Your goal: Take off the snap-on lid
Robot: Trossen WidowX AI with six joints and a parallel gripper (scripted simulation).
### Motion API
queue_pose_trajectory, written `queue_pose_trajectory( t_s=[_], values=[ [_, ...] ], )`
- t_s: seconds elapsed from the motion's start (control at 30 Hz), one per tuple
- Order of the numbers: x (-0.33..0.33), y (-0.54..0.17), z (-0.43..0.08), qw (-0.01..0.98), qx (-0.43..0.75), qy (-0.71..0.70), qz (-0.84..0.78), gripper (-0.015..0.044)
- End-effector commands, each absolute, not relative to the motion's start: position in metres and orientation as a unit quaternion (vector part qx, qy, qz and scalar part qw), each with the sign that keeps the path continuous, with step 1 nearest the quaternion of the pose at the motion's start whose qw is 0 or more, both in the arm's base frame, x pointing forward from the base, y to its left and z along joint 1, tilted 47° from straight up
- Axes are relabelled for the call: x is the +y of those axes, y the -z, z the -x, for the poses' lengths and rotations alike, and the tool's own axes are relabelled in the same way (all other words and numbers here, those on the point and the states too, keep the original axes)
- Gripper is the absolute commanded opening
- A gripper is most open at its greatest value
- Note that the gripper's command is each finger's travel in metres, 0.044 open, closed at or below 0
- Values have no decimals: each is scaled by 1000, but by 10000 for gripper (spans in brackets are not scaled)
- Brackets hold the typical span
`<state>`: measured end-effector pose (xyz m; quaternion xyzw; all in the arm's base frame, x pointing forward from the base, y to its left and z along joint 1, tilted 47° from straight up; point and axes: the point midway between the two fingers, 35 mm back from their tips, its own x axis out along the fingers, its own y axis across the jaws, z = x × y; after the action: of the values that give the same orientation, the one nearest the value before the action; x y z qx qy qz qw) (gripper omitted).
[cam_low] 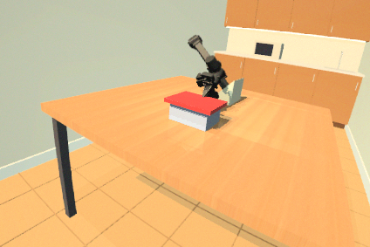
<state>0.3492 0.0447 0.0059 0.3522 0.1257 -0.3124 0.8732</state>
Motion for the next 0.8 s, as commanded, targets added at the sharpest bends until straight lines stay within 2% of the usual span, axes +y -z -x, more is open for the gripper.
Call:
queue_pose_trajectory(
  t_s=[0.0,0.77],
  values=[
    [45,-6,-349,873,126,312,-352,0],
    [48,-10,-349,873,126,312,-352,0]
  ],
)
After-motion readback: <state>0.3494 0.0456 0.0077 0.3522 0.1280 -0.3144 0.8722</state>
